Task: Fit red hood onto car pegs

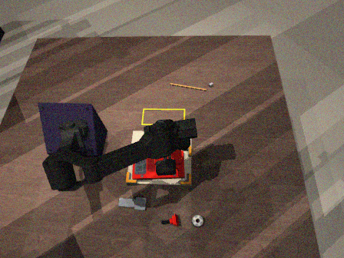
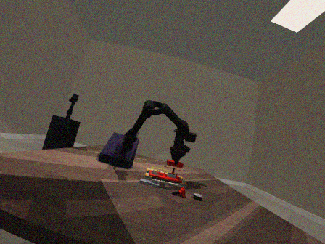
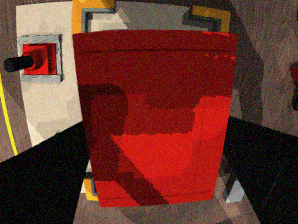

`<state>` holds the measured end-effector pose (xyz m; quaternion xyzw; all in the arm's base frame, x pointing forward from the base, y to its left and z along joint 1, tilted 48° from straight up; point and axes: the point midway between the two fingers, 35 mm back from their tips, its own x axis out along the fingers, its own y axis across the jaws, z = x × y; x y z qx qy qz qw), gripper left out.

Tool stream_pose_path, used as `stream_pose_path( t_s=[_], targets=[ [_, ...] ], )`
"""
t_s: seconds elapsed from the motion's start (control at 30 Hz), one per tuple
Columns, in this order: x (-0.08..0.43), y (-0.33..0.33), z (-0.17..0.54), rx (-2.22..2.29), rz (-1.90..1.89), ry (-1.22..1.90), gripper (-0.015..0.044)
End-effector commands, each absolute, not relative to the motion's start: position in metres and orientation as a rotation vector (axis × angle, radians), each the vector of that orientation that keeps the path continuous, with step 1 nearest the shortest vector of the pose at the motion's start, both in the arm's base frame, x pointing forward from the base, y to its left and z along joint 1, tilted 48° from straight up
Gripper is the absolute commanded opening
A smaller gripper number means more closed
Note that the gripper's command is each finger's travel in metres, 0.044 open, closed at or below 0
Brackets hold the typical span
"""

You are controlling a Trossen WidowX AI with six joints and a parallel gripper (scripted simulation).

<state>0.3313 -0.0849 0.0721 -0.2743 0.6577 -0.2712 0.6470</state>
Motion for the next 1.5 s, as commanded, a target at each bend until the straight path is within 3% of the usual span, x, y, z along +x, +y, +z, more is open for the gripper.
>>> stream_pose_path(
  t_s=[0.0, 0.37, 1.47],
  targets=[
    [0.331, -0.088, 0.07, -0.623, -0.627, 1.491, 0.0],
    [0.327, -0.122, 0.041, -0.627, -0.631, 1.491, 0.0],
    [0.325, -0.123, 0.042, -0.627, -0.633, 1.486, 0.0]
  ],
)
